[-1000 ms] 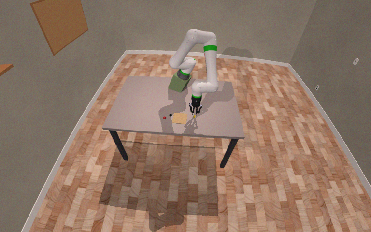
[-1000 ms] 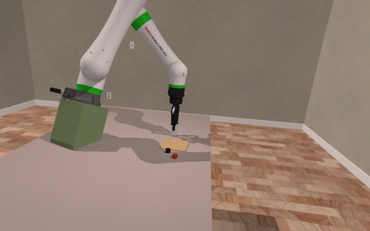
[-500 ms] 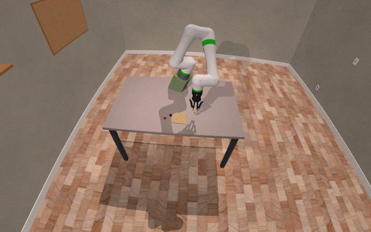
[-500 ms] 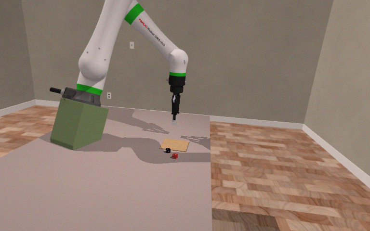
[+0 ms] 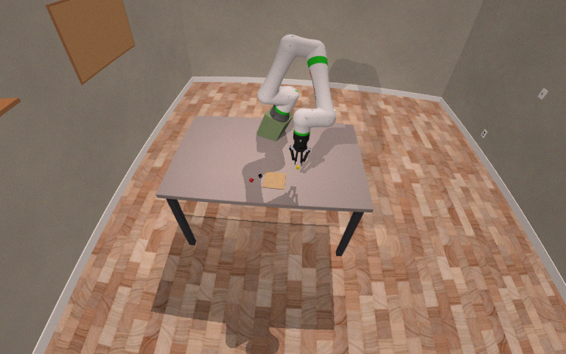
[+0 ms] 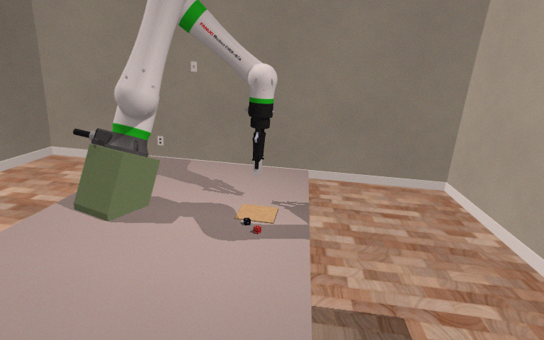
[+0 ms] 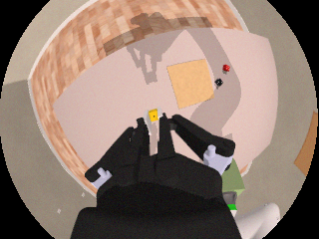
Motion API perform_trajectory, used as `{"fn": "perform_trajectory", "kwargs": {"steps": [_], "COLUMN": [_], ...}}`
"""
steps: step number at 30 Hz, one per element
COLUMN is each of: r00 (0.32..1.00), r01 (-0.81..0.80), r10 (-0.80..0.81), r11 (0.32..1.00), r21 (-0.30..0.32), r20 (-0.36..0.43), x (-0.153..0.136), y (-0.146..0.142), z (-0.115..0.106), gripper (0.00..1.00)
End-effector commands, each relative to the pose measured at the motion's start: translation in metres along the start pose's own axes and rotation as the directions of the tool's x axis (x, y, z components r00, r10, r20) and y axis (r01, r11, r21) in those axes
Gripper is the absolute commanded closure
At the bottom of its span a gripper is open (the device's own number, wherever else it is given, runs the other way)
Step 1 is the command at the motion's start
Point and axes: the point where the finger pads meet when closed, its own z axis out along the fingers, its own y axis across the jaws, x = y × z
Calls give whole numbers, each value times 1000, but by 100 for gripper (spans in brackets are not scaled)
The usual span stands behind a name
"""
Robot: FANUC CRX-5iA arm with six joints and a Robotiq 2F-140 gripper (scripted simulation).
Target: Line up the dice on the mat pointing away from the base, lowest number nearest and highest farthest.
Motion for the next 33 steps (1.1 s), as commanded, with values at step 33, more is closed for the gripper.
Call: {"fn": "perform_trajectory", "kwargs": {"steps": [33], "r00": [995], "r01": [104], "r10": [-104], "r11": [995], "r21": [0], "r20": [0], "x": [-13], "y": [145], "z": [1], "gripper": [91]}}
